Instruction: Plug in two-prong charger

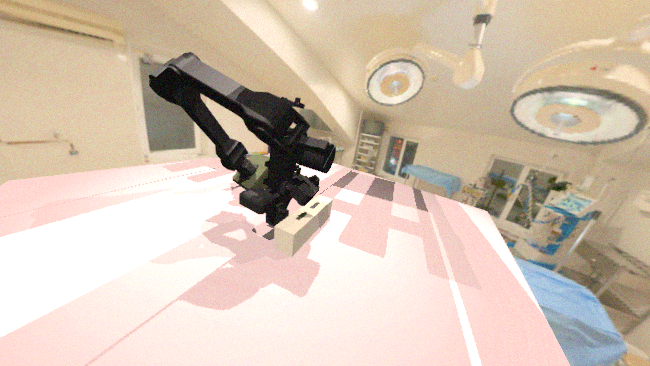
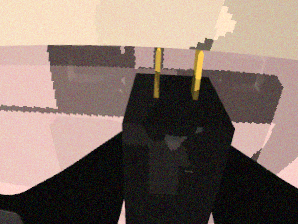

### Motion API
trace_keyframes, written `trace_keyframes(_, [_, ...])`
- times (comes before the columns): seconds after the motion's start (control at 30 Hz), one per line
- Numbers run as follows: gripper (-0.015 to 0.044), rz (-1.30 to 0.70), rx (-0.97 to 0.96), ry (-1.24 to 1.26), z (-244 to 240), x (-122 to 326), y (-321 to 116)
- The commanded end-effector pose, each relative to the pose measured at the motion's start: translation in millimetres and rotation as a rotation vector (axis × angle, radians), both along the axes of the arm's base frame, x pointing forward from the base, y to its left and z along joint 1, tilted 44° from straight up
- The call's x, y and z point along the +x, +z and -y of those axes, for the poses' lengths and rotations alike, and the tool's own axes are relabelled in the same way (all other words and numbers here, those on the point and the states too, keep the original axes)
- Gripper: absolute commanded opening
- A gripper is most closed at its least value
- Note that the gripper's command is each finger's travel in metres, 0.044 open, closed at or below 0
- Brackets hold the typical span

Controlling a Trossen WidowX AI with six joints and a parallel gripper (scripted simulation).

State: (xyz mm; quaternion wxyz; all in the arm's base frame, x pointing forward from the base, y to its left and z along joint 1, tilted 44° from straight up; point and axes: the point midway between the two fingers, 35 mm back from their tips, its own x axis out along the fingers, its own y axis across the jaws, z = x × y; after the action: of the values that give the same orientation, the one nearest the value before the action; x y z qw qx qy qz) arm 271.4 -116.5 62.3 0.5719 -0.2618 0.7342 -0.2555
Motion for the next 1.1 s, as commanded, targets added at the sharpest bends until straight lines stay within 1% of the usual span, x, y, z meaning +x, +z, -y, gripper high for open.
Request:
trace_keyframes(0.0, [0.0000,-0.002,-0.005,0.004,0.7,1.8,1.3])
trace_keyframes(1.07, [0.0000,-0.001,-0.005,0.004,0.4,4.4,0.3])
